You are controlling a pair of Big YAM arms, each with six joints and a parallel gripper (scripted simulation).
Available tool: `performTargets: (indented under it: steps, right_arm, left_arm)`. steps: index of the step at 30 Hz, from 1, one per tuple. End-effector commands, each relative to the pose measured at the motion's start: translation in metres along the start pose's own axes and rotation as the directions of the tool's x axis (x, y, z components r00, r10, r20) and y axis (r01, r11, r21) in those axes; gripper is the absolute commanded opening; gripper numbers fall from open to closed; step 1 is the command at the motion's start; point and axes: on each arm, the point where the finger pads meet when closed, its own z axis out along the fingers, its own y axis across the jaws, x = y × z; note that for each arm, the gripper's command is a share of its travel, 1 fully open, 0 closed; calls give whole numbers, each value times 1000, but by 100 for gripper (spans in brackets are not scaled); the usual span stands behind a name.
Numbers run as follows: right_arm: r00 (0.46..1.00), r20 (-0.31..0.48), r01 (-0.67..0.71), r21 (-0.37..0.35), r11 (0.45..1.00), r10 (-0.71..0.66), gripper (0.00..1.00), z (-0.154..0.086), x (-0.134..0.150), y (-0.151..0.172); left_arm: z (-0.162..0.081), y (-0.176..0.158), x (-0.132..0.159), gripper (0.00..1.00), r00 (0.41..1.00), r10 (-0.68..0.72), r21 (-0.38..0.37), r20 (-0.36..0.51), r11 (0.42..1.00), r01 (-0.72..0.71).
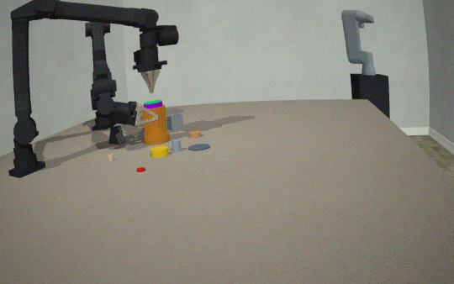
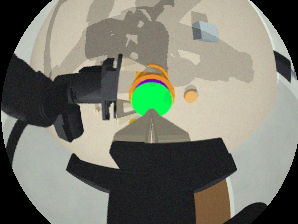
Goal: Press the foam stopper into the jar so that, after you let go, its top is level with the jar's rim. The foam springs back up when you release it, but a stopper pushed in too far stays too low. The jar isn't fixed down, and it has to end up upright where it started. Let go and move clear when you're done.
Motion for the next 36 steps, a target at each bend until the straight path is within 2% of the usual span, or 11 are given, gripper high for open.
performTargets:
  steps: [1, 13, 18, 19, 22, 23, 25, 33, 36]
  right_arm:
    - [1000, 3, -1, 24, 1000, 1, 0, -5, 5, -15]
    - [1000, 3, 2, 75, 997, -2, 0, -28, 5, -15]
    - [1000, 3, 4, 71, 997, -4, 0, -25, 5, -16]
    - [1000, 3, 1, 50, 999, -1, 0, -18, 2, -13]
    - [1000, 3, 2, 69, 998, -2, 0, -23, 6, -17]
    - [1000, 5, 3, 24, 1000, -3, 0, -3, 5, -6]
    - [1000, 5, 3, 2, 1000, -3, 0, 10, 5, -5]
    - [1000, 5, 3, 0, 1000, -3, 0, 24, 5, -5]
    - [1000, 4, 2, 6, 1000, -2, 0, 22, 2, -7]
  left_arm:
    - [-8, 16, 11, 64, 1000, 20, -19, -2, 1000, -20]
    - [-8, 16, 11, 64, 1000, 20, -19, -2, 1000, -20]
    - [-8, 16, 11, 64, 1000, 20, -19, -2, 1000, -20]
    - [-8, 16, 11, 64, 1000, 20, -19, -2, 1000, -20]
    - [-8, 16, 11, 64, 1000, 20, -19, -2, 1000, -20]
    - [-8, 16, 11, 64, 1000, 20, -19, -2, 1000, -20]
    - [-8, 16, 11, 64, 1000, 20, -19, -2, 1000, -20]
    - [-8, 16, 11, 64, 1000, 20, -19, -2, 1000, -20]
    - [-8, 16, 11, 64, 1000, 20, -19, -2, 1000, -20]
